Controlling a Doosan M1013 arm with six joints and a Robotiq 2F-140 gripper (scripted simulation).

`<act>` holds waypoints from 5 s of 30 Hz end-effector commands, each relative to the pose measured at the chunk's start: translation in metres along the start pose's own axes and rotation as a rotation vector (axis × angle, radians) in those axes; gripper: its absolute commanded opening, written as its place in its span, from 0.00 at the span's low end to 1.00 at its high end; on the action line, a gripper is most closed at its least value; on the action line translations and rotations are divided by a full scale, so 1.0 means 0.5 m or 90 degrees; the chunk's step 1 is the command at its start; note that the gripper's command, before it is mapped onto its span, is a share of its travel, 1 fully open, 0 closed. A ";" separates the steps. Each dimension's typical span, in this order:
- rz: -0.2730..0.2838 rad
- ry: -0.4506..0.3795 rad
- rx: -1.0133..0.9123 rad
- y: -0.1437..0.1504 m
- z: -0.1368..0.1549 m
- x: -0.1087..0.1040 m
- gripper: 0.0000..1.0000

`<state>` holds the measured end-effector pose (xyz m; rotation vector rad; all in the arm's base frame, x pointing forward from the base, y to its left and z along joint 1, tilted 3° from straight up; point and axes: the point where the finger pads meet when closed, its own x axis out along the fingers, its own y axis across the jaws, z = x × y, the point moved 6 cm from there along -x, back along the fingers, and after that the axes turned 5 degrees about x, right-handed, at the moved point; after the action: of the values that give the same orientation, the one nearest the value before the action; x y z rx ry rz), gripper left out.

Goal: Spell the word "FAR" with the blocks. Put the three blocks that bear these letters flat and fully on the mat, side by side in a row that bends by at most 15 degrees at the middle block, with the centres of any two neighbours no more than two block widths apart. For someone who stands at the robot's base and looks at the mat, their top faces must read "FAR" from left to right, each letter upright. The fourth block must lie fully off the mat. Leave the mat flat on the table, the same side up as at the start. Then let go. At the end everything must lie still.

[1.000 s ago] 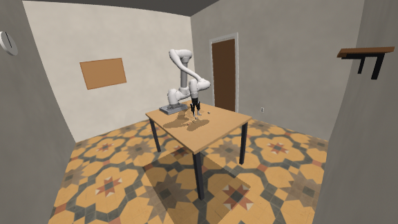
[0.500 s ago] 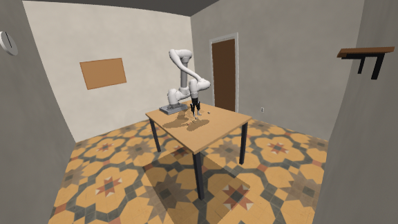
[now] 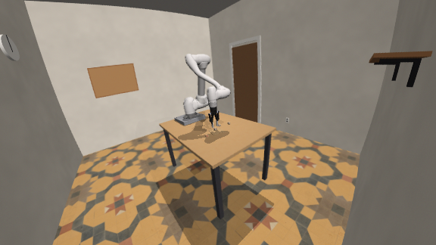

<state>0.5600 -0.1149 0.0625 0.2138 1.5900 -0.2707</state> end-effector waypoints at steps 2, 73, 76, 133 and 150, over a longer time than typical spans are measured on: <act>-0.001 0.001 0.000 -0.004 -0.002 0.006 0.37; -0.001 0.001 0.000 -0.004 -0.002 0.071 0.37; -0.001 0.001 0.000 -0.004 -0.002 0.071 0.37; -0.001 0.001 0.000 -0.004 -0.002 0.071 0.13; -0.001 0.001 0.000 -0.004 -0.002 0.071 0.13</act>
<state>0.5605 -0.1165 0.0322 0.2111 1.5863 -0.2687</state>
